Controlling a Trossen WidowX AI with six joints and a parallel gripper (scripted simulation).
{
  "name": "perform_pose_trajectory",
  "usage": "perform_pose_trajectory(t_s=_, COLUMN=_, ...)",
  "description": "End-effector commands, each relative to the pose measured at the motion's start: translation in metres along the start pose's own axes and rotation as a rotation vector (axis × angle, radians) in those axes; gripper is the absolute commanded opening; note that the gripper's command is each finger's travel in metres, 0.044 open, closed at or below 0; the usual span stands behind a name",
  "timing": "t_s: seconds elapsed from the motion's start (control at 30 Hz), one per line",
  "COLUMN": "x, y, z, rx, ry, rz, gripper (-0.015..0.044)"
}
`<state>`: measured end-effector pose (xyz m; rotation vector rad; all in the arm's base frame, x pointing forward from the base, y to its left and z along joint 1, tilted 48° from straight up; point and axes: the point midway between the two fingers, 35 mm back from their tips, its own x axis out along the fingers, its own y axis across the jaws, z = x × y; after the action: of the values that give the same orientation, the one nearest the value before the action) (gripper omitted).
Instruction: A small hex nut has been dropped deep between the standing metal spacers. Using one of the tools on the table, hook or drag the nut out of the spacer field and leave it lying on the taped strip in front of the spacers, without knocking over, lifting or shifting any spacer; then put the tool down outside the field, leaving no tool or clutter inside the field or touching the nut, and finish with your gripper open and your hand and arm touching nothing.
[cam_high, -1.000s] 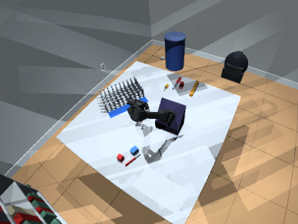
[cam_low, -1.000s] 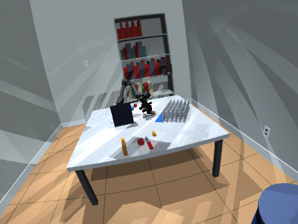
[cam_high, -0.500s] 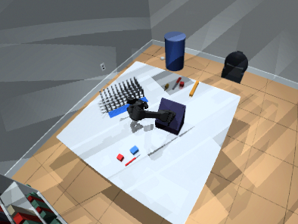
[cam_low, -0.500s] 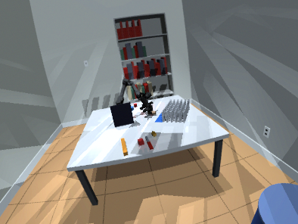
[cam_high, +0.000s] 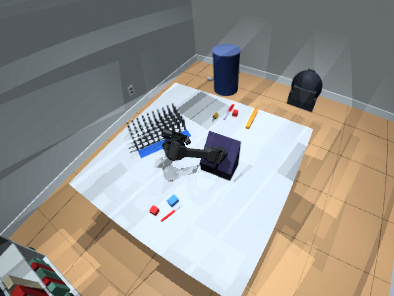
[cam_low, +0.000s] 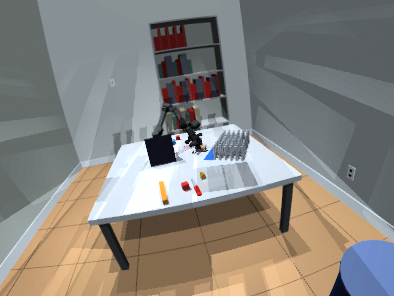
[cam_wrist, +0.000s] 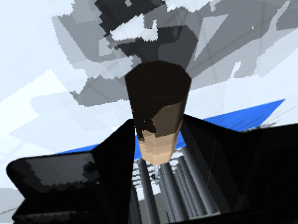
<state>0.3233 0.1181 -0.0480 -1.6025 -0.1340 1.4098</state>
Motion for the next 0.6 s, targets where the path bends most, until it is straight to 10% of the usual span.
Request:
perform_pose_trajectory(t_s=0.0, x=0.001, y=-0.003, z=-0.005, rx=-0.008, ry=0.003, rz=-0.007, gripper=0.0000)
perform_pose_trajectory(t_s=0.57, x=0.005, y=-0.003, z=-0.015, rx=-0.008, ry=0.004, rz=-0.007, gripper=0.0000)
